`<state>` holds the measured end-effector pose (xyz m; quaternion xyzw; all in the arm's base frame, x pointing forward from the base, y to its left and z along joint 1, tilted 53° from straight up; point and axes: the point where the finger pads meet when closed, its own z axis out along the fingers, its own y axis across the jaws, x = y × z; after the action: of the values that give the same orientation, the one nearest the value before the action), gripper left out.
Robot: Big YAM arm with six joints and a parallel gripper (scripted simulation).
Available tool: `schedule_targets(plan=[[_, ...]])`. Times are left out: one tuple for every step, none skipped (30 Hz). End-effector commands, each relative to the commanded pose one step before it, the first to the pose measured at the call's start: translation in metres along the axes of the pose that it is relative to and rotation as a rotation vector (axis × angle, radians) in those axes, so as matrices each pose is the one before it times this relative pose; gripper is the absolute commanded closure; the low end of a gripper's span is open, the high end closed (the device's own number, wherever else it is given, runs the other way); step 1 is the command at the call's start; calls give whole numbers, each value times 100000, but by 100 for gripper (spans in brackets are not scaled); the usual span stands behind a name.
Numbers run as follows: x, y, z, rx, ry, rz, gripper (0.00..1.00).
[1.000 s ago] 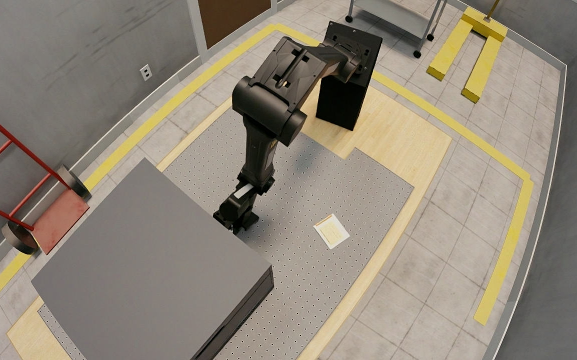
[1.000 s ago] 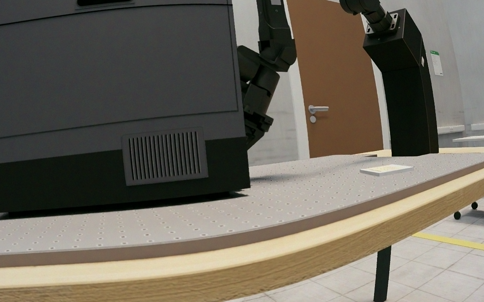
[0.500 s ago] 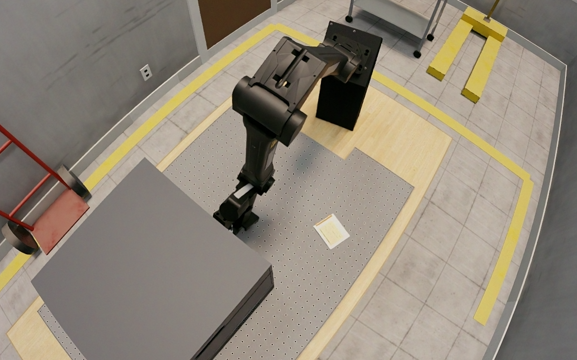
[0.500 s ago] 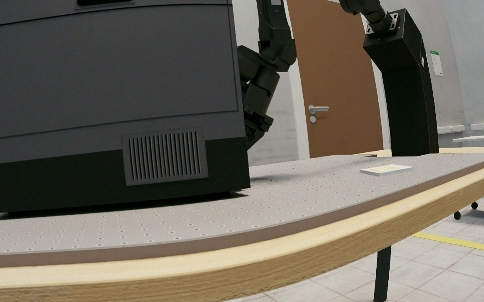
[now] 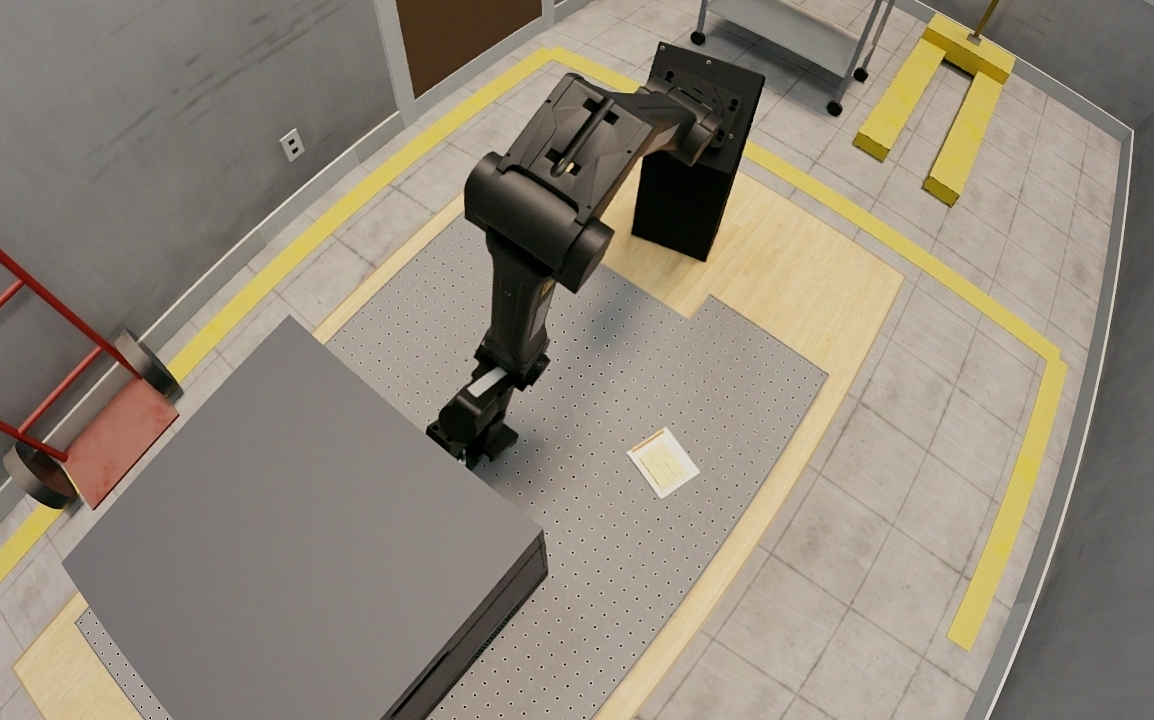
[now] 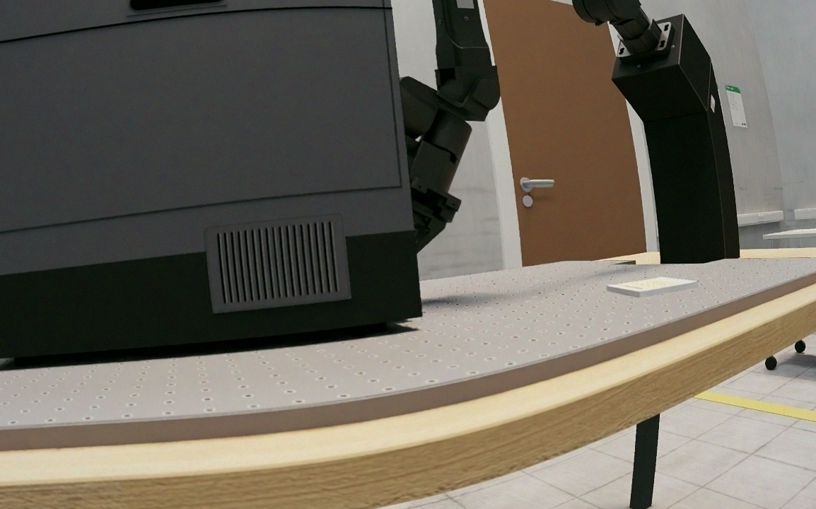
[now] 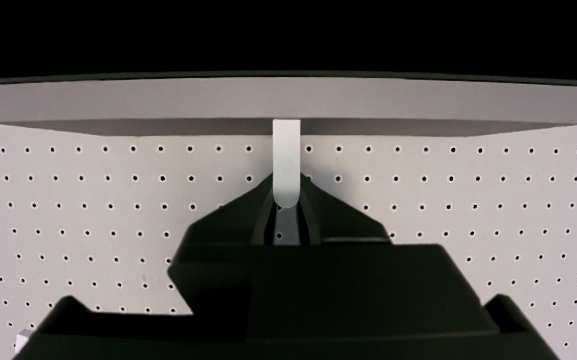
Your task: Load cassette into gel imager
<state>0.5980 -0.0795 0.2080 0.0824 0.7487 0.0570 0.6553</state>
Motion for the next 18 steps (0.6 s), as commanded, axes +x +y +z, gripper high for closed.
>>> schedule_targets(plan=[[2885, 60, -155, 152, 5282, 794, 92], [0, 0, 0, 0, 0, 0, 92], [0, 0, 0, 0, 0, 0, 92], [0, 0, 0, 0, 0, 0, 92], [0, 0, 0, 0, 0, 0, 92], [0, 0, 0, 0, 0, 0, 92], [-1949, 161, -660, -135, 266, -188, 92], [-64, -58, 11, 134, 578, 33, 92], [1588, -332, 442, 469, 2816, 489, 92], [662, -131, 200, 177, 1144, 196, 92], [39, 11, -2, -23, 10, 25, 92], [0, 0, 0, 0, 0, 0, 92], [0, 0, 0, 0, 0, 0, 92], [39, 11, -2, -23, 10, 0, 92], [39, 12, -2, -23, 10, -1, 92], [39, 11, -2, -23, 10, -1, 92], [39, 11, -2, -23, 10, -1, 92], [39, 11, -2, -23, 10, -1, 92]])
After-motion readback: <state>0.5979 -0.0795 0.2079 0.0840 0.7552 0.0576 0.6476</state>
